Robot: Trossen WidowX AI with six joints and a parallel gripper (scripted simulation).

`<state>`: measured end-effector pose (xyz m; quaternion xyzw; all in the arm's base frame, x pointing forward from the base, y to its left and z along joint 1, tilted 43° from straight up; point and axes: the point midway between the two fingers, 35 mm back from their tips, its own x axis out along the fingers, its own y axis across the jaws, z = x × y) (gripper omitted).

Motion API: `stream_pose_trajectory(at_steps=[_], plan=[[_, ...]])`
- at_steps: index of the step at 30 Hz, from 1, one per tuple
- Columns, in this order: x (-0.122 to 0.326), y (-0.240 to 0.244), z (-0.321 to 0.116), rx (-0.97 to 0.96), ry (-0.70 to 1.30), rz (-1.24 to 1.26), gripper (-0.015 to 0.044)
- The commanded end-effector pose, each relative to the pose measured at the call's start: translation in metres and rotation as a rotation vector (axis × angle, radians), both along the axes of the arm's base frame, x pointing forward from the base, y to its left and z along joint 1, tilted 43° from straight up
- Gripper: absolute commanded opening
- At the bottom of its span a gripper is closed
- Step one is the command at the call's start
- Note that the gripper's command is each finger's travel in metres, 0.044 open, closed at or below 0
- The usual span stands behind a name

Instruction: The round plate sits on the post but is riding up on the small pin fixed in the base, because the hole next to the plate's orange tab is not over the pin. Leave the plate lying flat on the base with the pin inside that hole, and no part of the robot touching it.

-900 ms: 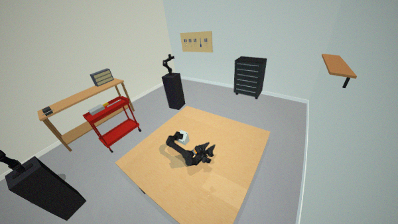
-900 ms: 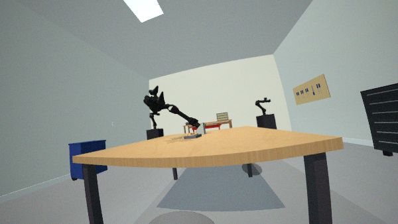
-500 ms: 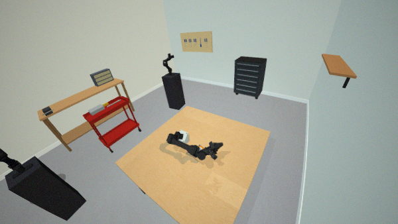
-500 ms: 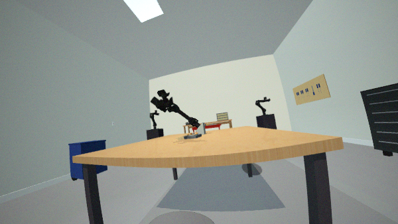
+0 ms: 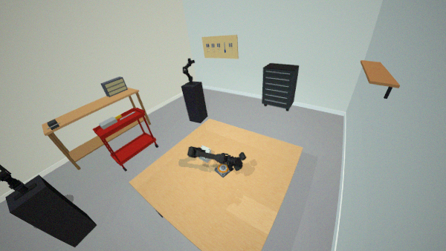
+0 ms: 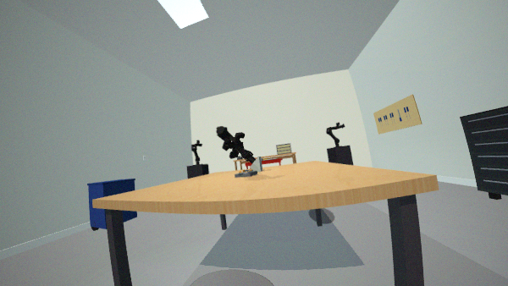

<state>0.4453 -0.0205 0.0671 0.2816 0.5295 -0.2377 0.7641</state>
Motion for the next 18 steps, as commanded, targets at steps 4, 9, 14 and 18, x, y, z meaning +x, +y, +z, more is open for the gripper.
stream_pose_trajectory(at_steps=[4,9,14,18], plan=[[-0.115,-0.036,-0.019,-0.598,0.565,0.327,0.0000],[-0.132,-0.045,-0.010,-0.695,0.659,0.403,0.0000],[-0.133,-0.046,-0.009,-0.696,0.659,0.403,0.0000],[-0.134,-0.047,-0.008,-0.696,0.659,0.403,0.0000]])
